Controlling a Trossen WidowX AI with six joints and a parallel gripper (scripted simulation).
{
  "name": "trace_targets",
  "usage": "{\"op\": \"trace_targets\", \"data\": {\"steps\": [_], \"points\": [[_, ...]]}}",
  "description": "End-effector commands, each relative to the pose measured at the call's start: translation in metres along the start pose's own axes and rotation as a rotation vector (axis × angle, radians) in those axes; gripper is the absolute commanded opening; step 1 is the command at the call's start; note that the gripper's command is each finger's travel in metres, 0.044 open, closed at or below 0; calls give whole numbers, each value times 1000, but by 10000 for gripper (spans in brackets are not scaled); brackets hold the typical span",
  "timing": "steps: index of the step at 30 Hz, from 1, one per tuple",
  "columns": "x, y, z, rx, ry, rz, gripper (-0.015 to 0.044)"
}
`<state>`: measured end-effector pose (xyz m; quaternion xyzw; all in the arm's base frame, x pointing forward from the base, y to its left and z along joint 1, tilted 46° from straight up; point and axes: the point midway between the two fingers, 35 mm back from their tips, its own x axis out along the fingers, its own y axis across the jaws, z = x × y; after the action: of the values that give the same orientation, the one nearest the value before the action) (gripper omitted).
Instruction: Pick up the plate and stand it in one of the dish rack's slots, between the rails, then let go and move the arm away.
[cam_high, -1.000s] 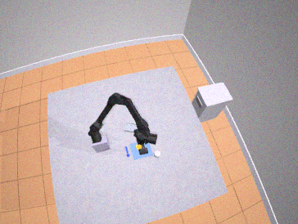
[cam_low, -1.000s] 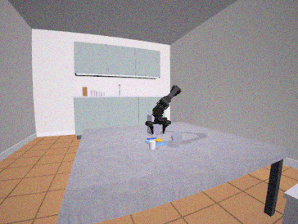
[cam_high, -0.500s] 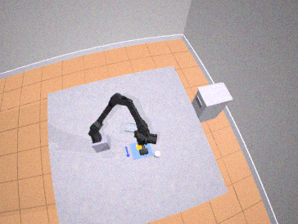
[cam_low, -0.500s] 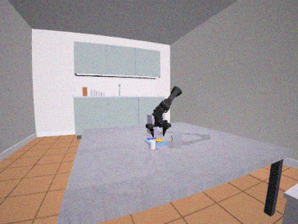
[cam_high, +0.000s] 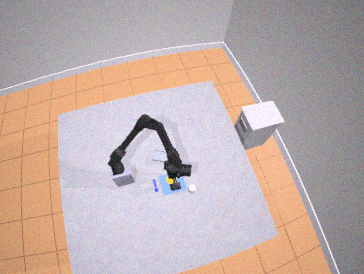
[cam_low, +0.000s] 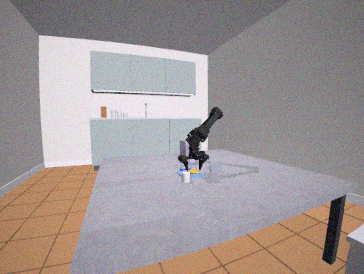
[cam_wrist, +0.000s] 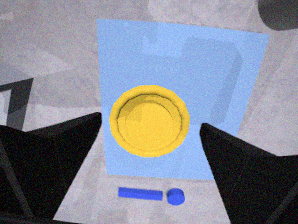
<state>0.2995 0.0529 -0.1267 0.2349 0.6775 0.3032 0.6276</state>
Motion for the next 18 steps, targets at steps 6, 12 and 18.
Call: {"op": "trace_targets", "data": {"steps": [6, 12, 18], "points": [[13, 1, -4, 11, 5, 7, 400], [13, 1, -4, 11, 5, 7, 367], [13, 1, -4, 11, 5, 7, 340]]}}
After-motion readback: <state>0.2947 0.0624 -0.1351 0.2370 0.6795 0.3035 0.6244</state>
